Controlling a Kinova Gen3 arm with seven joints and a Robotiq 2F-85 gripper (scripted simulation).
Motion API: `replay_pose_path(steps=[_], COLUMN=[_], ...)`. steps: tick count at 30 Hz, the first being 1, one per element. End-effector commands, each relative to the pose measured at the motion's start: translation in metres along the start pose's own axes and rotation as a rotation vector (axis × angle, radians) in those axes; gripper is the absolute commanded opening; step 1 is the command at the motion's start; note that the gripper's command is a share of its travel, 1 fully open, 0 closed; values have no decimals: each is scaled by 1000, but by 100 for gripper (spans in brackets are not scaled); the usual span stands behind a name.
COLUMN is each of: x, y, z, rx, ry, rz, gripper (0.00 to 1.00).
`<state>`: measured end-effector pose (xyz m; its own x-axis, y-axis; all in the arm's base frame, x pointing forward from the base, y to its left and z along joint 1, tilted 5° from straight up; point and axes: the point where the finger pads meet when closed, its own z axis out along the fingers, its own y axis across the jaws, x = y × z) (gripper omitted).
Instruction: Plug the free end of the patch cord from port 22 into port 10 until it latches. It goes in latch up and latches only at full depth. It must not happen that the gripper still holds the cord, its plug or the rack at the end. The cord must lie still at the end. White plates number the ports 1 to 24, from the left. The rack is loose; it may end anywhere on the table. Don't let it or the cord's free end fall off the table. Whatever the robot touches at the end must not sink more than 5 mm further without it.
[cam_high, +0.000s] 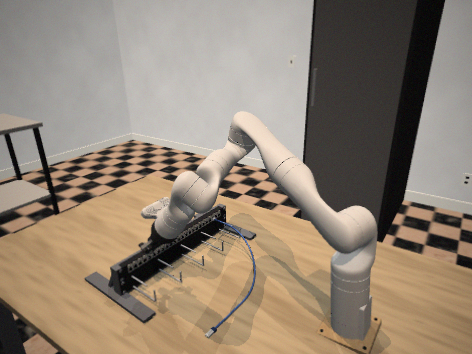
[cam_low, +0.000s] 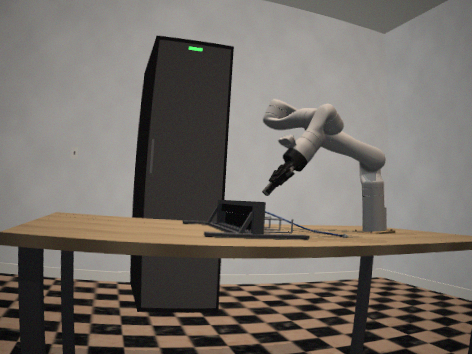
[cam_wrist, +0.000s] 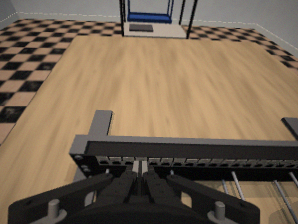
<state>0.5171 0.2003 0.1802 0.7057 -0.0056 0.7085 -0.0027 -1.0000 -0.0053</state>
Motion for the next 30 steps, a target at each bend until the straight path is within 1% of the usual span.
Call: replay_pose_path(steps=[1, 19, 24, 30], x=[1, 2, 2, 2], y=[-1, -1, -1, -1], z=[1, 0, -6, -20], rx=[1, 0, 0, 0], ry=[3, 3, 3, 3], rz=[-7, -7, -7, -7], gripper=[0, 0, 0, 0])
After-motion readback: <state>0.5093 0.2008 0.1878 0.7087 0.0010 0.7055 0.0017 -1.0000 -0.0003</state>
